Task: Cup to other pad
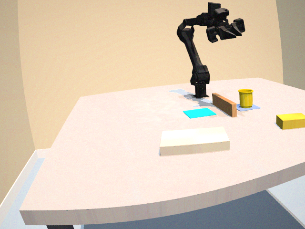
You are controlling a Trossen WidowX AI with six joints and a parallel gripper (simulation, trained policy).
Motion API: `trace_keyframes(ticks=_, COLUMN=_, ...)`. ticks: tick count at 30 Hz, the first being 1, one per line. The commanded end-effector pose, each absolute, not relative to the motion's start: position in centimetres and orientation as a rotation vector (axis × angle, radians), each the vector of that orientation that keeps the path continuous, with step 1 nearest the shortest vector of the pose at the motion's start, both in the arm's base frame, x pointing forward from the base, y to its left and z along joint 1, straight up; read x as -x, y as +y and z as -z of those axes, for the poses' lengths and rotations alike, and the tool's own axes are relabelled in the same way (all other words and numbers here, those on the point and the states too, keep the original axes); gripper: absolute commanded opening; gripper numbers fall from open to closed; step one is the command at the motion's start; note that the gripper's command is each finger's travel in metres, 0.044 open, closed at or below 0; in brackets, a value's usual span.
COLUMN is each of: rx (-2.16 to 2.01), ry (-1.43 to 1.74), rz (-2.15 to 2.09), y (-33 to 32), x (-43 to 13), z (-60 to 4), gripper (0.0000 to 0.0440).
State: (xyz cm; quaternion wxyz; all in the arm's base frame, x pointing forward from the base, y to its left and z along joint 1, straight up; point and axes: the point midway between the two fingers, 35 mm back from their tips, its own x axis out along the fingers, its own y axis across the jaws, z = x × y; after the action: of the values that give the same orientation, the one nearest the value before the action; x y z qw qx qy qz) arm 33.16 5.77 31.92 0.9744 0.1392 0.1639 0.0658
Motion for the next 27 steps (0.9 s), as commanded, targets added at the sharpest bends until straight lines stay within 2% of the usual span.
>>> trace_keyframes(ticks=1, rx=-0.314, ry=0.377, rz=-0.135, y=6.3, x=-33.5, z=-31.6, gripper=0.0133)
trace_keyframes(ticks=27, rx=-0.623, ry=0.752, rz=-0.031, y=10.0, x=-33.4, z=-30.4, gripper=0.0155)
